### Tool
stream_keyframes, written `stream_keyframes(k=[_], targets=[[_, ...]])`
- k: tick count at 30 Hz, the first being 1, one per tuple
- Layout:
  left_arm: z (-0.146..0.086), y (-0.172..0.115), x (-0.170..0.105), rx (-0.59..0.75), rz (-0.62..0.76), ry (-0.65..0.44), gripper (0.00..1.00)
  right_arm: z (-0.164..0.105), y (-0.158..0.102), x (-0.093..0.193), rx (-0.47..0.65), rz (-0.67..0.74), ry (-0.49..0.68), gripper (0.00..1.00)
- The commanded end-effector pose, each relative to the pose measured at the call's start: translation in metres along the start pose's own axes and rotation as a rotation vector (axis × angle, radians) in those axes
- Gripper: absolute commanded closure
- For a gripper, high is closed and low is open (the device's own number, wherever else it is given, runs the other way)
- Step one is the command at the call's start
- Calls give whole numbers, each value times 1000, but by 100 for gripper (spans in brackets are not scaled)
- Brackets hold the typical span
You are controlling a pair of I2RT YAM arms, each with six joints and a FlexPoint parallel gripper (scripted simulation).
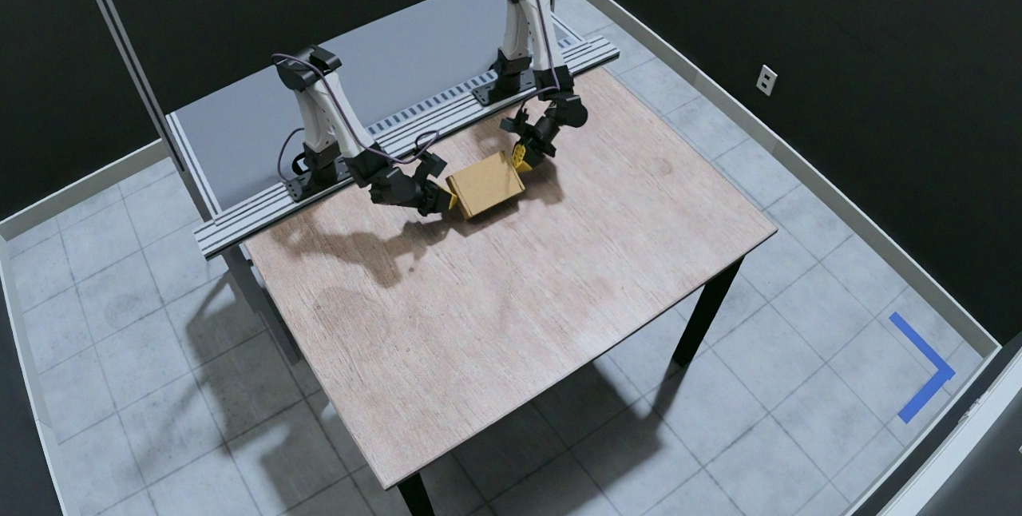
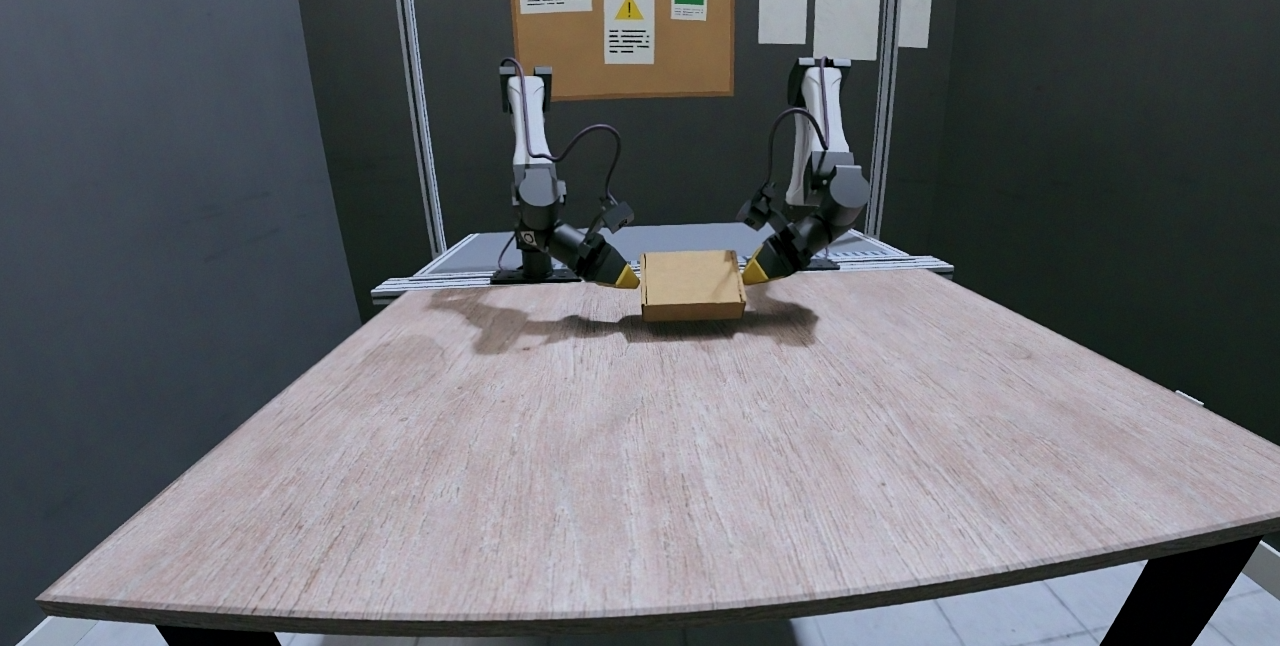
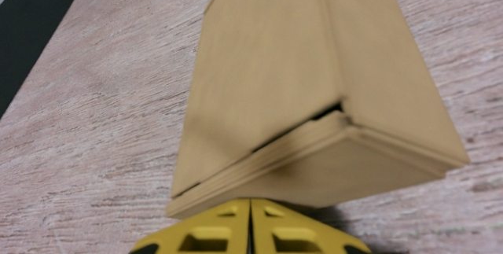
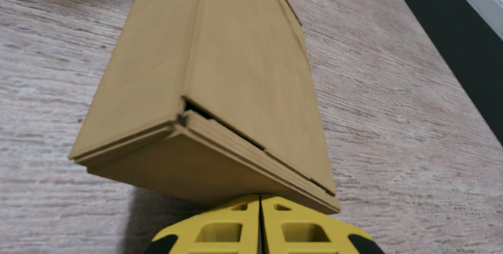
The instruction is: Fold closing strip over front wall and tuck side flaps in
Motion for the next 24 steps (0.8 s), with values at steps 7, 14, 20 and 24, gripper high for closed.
stream_keyframes(k=[7, 14, 20, 24], targets=[[2, 17, 6, -40, 80, 28, 100, 1, 16, 2, -51, -85, -9, 100], [2, 17, 8, -39, 90, 34, 100, 1, 17, 2, -53, -93, -14, 100], [2, 16, 7, -39, 94, 37, 100, 1, 16, 2, -53, -98, -18, 100], [3, 16, 6, -38, 94, 36, 100, 1, 16, 2, -54, -102, -20, 100]])
Point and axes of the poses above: on each arm, the point where the finger pads meet when closed, its own z axis out along the fingers, its own x axis across the jaws, y = z × x, the point moved 3 cm from there along -z, back along the fingers, and after that the axes turned 13 degrees about z, right-handed, at the moved point
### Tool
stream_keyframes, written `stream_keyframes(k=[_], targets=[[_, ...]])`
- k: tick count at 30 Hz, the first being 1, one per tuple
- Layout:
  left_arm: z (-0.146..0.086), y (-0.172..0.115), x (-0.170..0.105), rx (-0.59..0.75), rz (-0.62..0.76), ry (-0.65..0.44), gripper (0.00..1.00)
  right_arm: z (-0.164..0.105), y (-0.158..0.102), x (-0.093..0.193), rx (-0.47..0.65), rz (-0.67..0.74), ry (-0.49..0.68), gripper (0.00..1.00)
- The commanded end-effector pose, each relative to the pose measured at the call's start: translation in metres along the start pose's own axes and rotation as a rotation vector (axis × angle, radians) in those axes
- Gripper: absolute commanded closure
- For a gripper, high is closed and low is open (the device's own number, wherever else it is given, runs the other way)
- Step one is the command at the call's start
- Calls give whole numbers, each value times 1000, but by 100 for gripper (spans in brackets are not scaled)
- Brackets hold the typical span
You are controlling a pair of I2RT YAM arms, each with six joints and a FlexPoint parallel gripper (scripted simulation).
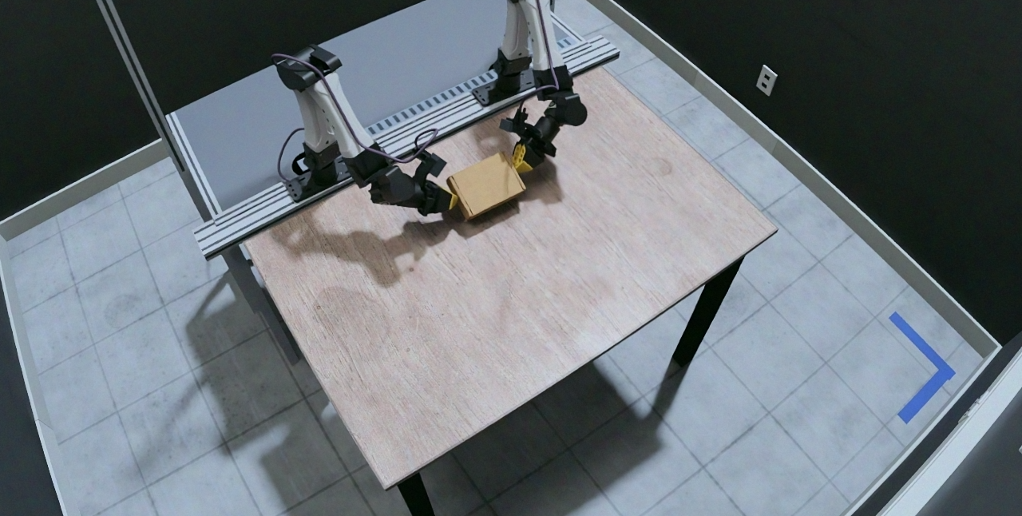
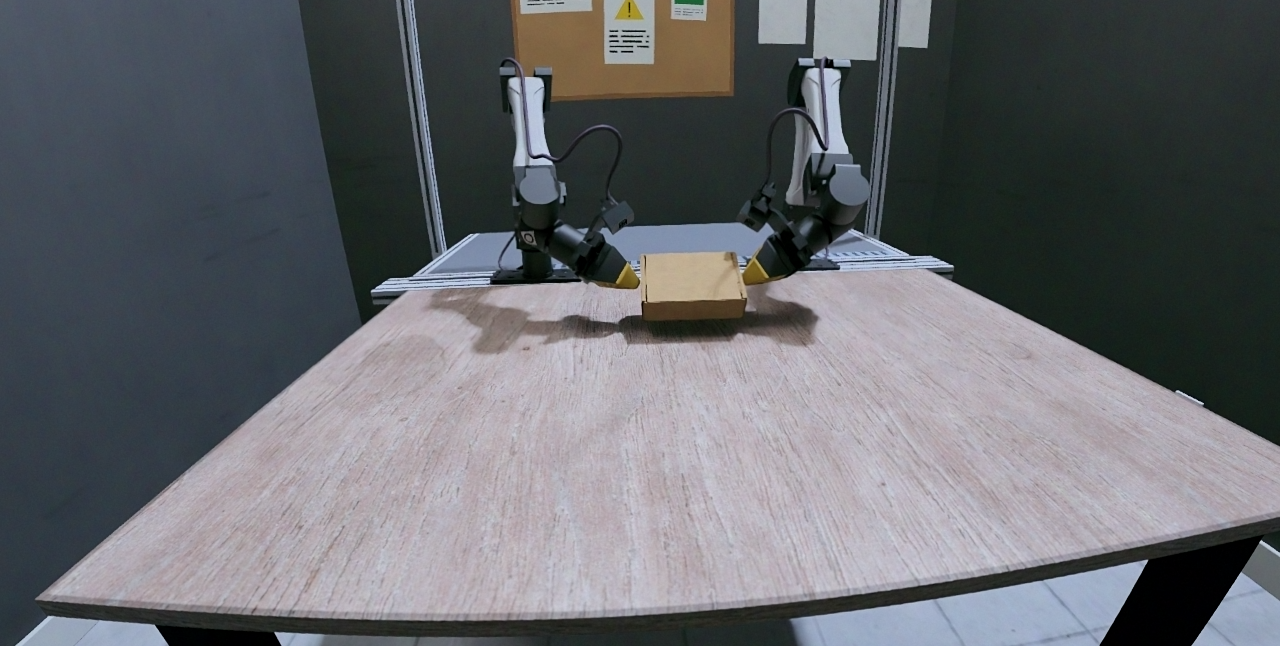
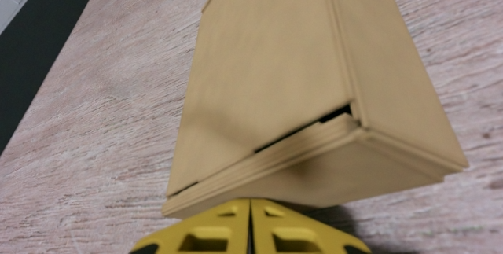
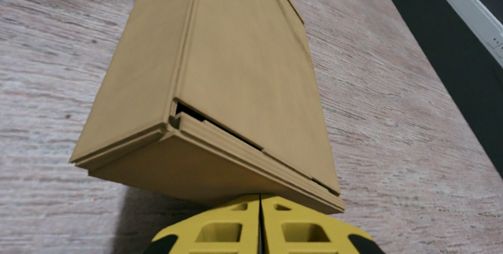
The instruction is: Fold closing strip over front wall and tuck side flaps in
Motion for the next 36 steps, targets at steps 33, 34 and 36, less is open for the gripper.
stream_keyframes(k=[33, 34, 36], targets=[[10, 6, -7, -44, 26, -10, 100, 8, 2, 7, -34, -35, 21, 100], [11, 6, -7, -44, 26, -10, 100, 9, 2, 7, -34, -35, 21, 100], [11, 6, -7, -44, 26, -10, 100, 9, 2, 7, -34, -35, 21, 100]])
Point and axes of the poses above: on each arm, the point where the finger pads meet when closed, its own z axis out along the fingers, its own x axis across the jaws, y = z × x, the point moved 3 cm from there along -z, back along the fingers, and after that the axes turned 13 degrees about z, right-handed, at the moved point
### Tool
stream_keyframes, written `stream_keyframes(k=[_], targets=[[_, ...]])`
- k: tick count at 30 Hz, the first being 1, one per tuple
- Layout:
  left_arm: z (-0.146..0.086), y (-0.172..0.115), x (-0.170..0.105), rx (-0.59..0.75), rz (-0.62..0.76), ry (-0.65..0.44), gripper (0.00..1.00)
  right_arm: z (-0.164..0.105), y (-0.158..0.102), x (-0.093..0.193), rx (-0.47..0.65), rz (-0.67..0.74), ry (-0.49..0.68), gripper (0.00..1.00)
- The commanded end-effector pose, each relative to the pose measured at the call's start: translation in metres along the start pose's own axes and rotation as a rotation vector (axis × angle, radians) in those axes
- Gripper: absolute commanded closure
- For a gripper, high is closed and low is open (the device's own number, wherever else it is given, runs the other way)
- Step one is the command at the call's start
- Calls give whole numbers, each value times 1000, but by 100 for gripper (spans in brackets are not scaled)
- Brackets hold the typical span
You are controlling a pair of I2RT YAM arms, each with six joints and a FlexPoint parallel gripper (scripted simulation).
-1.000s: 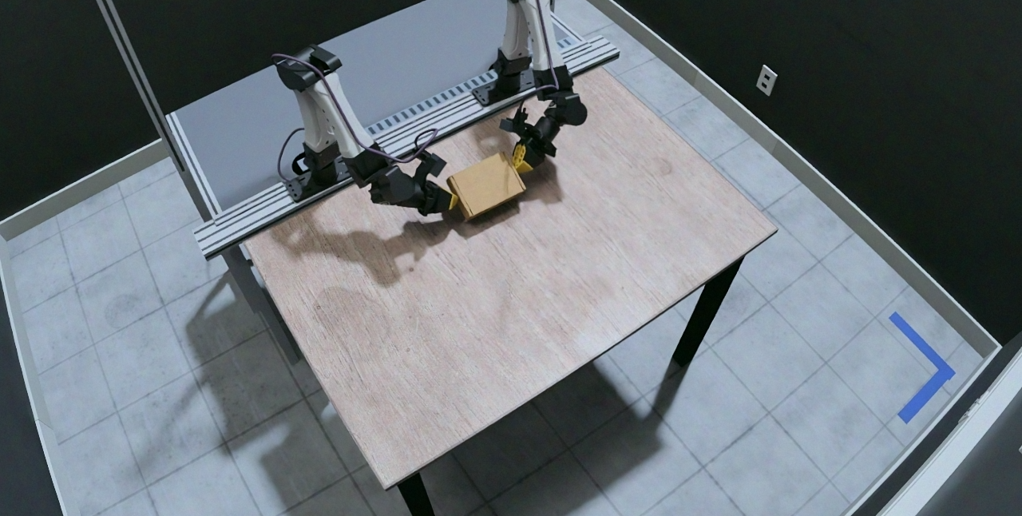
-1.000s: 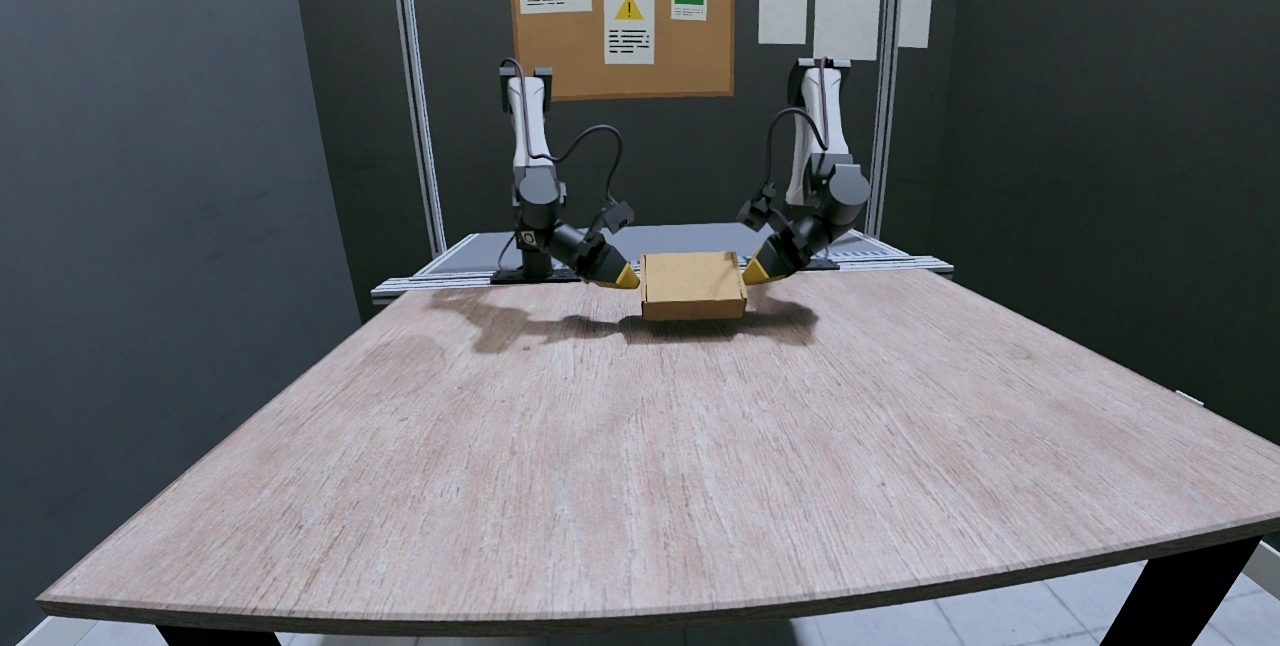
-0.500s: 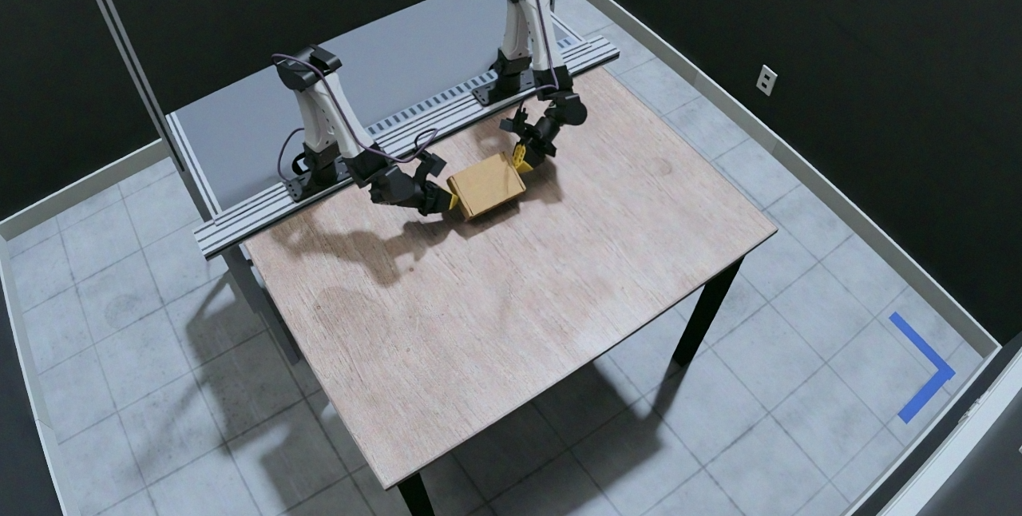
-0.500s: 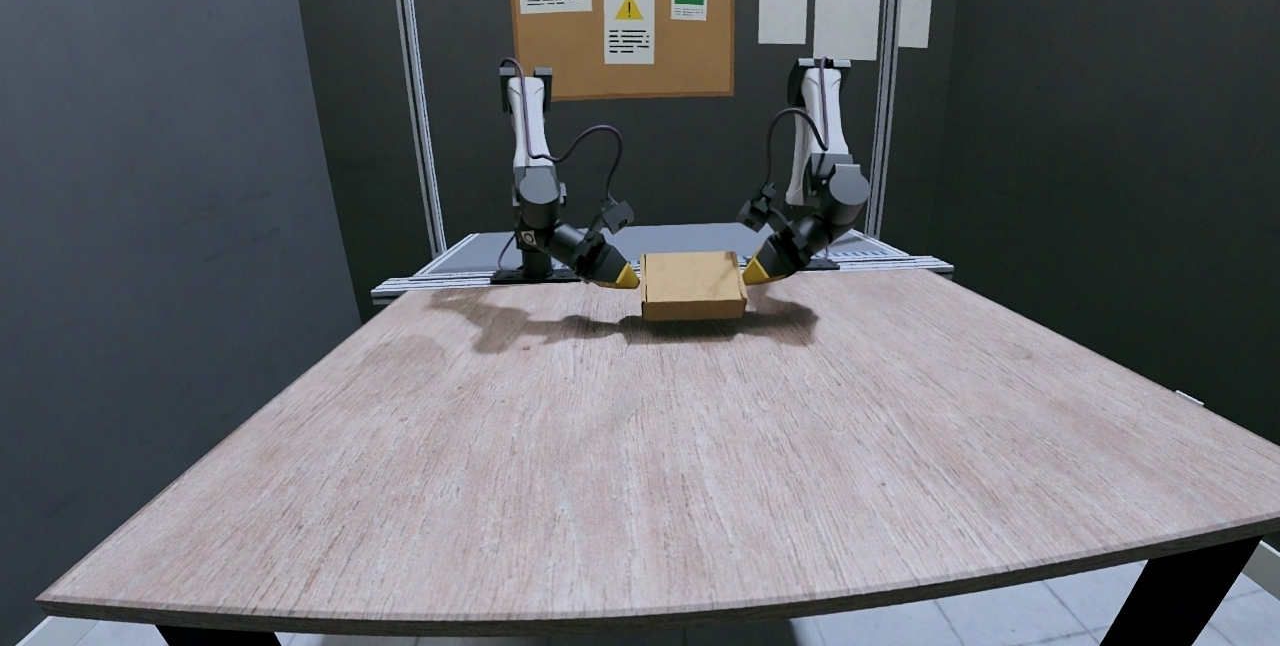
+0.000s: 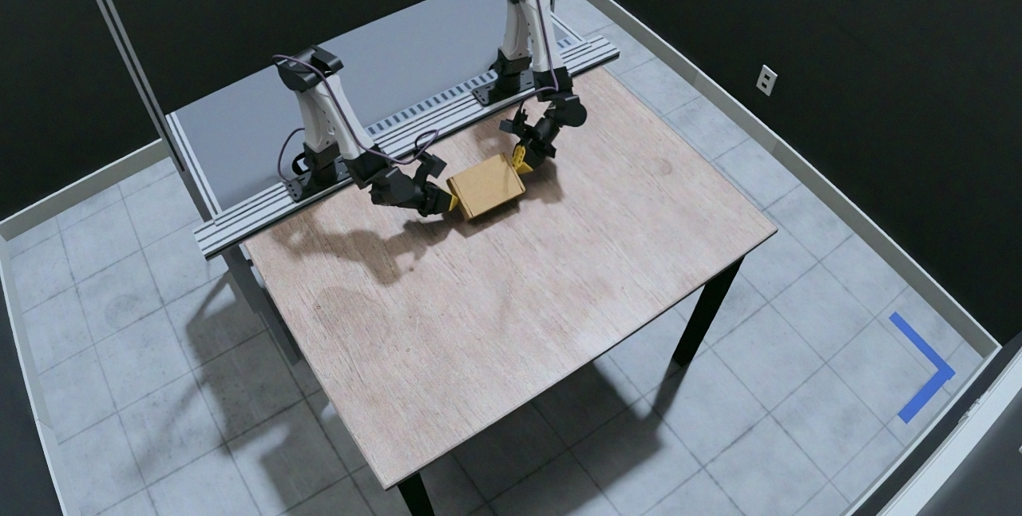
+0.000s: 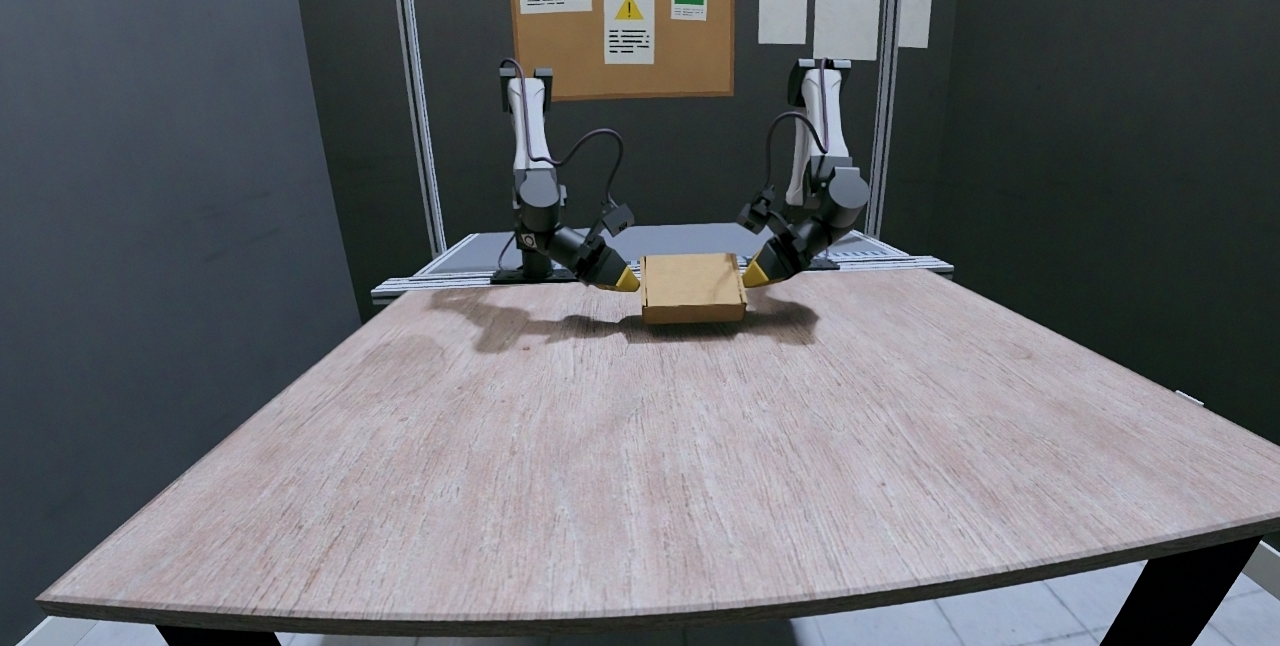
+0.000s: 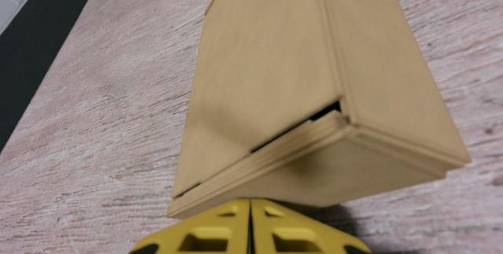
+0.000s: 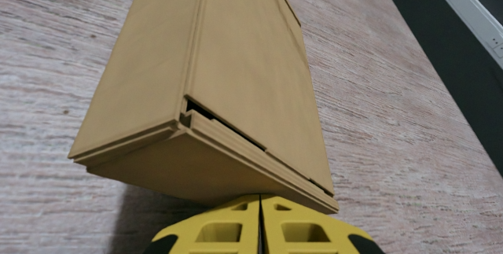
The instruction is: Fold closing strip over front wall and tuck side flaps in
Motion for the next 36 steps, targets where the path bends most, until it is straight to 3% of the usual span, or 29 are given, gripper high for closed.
stream_keyframes(k=[1, 36], targets=[[9, 9, -1, -46, 30, -6, 100, 6, 4, 8, -33, -27, 26, 100], [14, 1, -12, -46, 21, -13, 100, 12, -6, 12, -31, -19, 29, 100]])
Point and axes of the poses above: on each arm, the point where the finger pads meet when closed, its own z axis out along the fingers, its own x axis across the jaws, y = z × x, the point moved 3 cm from there along -z, back along the fingers, and after that the axes turned 13 degrees about z, right-handed, at the moved point
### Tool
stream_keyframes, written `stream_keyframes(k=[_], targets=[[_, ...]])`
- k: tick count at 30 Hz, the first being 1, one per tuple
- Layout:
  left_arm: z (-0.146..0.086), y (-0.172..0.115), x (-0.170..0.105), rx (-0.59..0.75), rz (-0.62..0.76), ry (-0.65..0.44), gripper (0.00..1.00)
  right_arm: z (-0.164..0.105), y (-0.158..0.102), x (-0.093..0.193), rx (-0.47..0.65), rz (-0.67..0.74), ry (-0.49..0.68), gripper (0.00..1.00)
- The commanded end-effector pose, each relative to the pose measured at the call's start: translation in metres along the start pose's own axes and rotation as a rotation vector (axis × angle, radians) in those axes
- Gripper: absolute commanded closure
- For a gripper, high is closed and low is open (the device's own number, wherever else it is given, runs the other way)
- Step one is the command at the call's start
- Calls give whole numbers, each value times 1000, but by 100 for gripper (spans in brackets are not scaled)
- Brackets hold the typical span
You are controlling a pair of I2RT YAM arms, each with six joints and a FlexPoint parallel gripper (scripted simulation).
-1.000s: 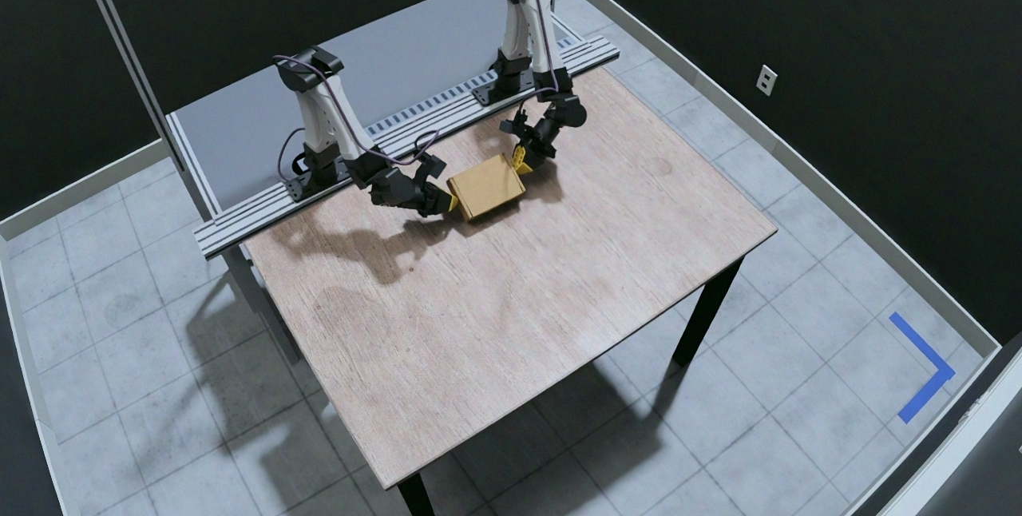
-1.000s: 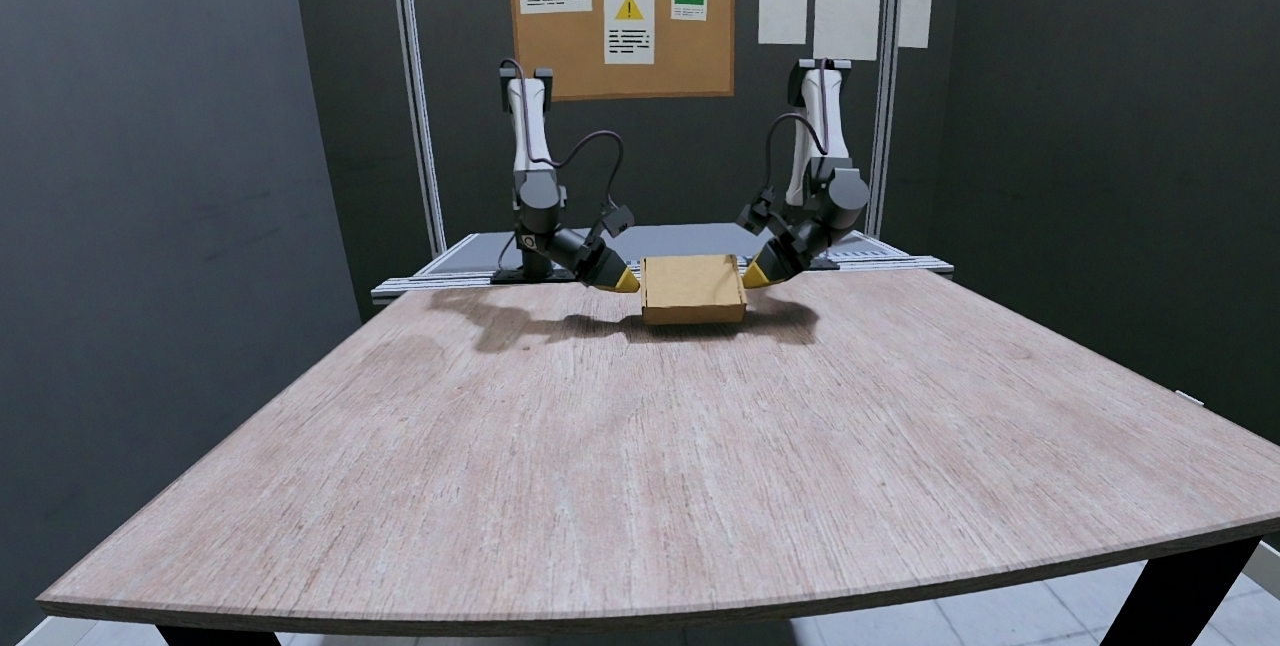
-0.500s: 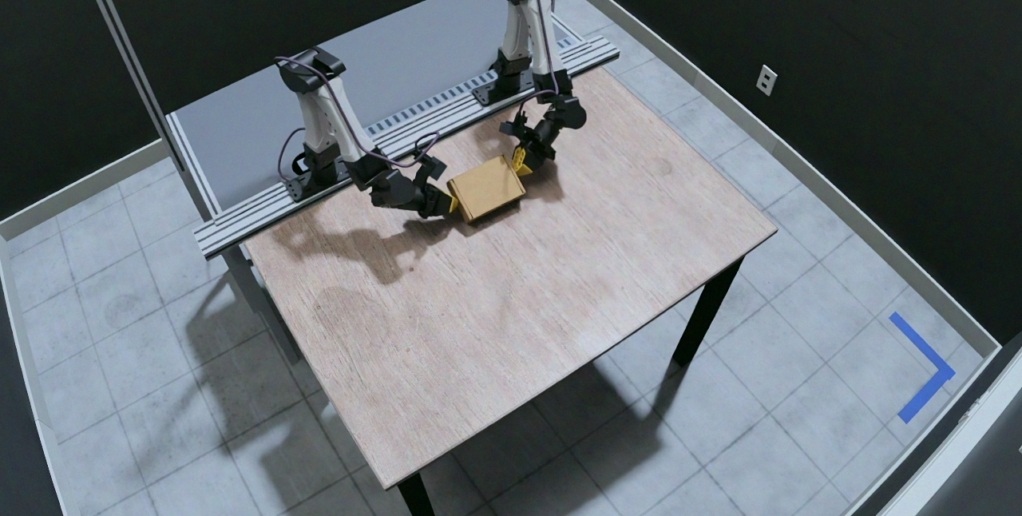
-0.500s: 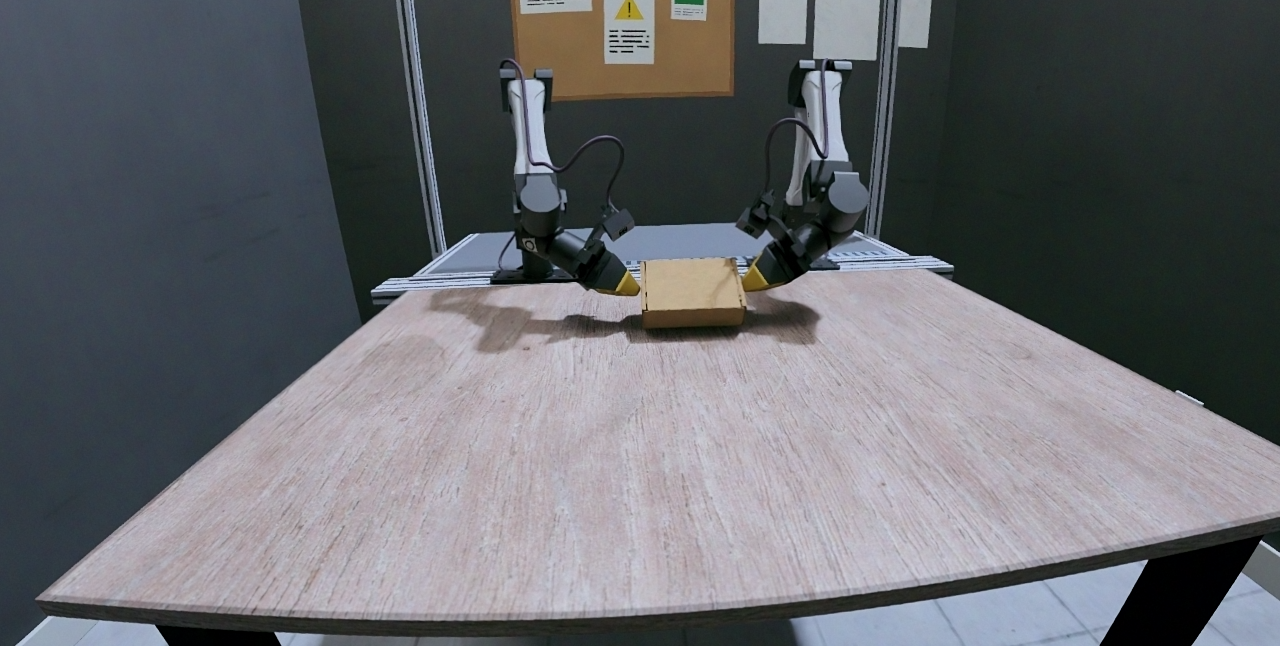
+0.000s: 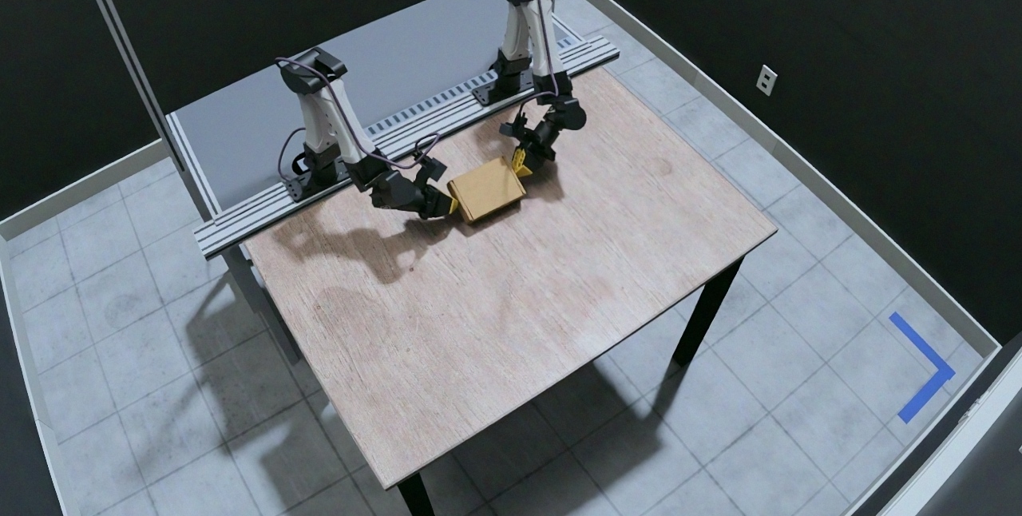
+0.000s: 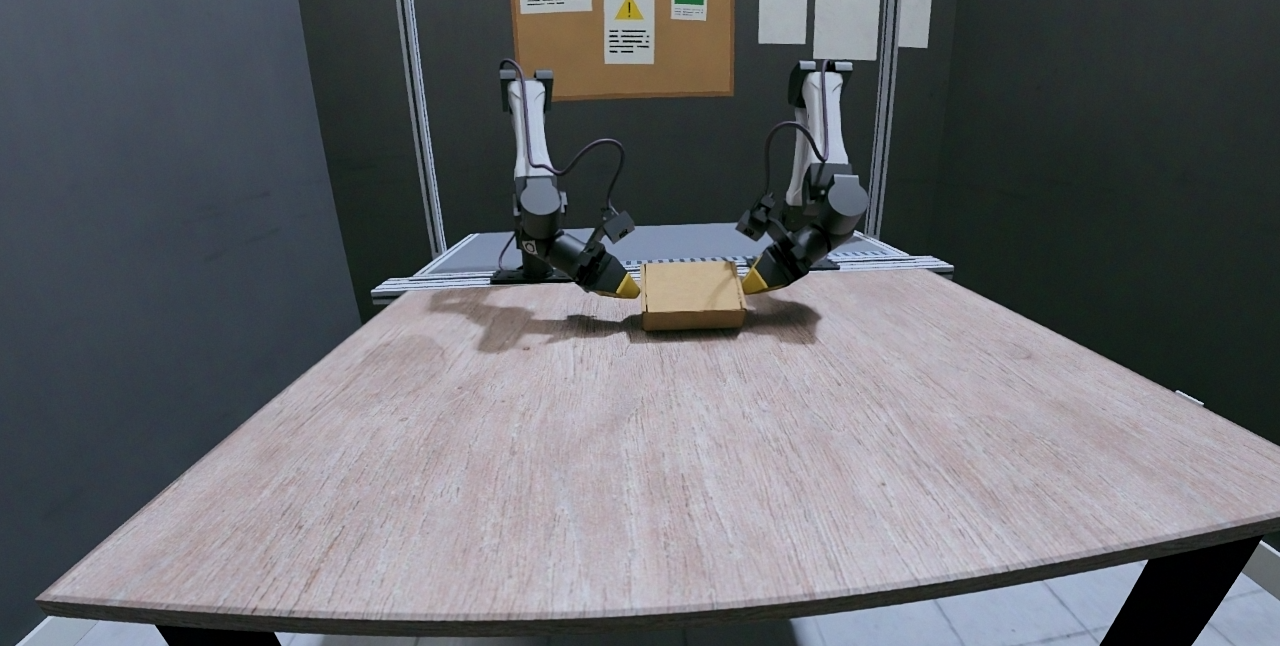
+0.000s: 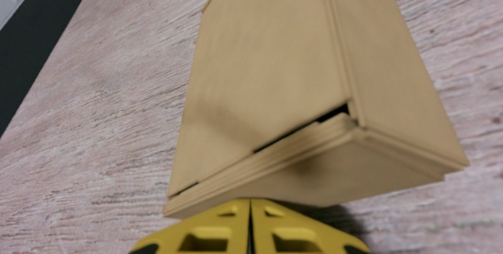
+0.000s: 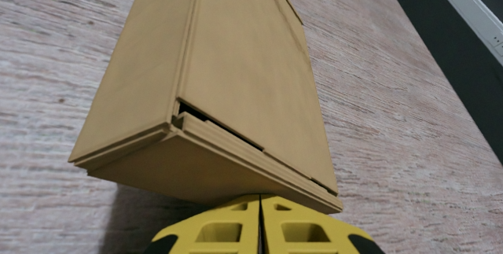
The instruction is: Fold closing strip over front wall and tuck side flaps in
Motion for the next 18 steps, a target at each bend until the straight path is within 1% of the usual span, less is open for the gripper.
stream_keyframes(k=[1, 15, 16, 18], targets=[[9, 8, -5, -47, 20, -13, 100, 7, 5, 7, -35, -21, 28, 100], [9, 7, -6, -47, 19, -14, 100, 8, 4, 8, -34, -20, 29, 100], [7, 11, -1, -47, 36, -1, 100, 8, 4, 8, -34, -20, 29, 100], [7, 11, -1, -47, 35, -1, 100, 8, 3, 8, -33, -18, 30, 100]])
Point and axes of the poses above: on each arm, the point where the finger pads meet when closed, its own z axis out along the fingers, its own x axis across the jaws, y = z × x, the point moved 3 cm from there along -z, back along the fingers, and after that the axes turned 13 degrees about z, right-handed, at the moved point
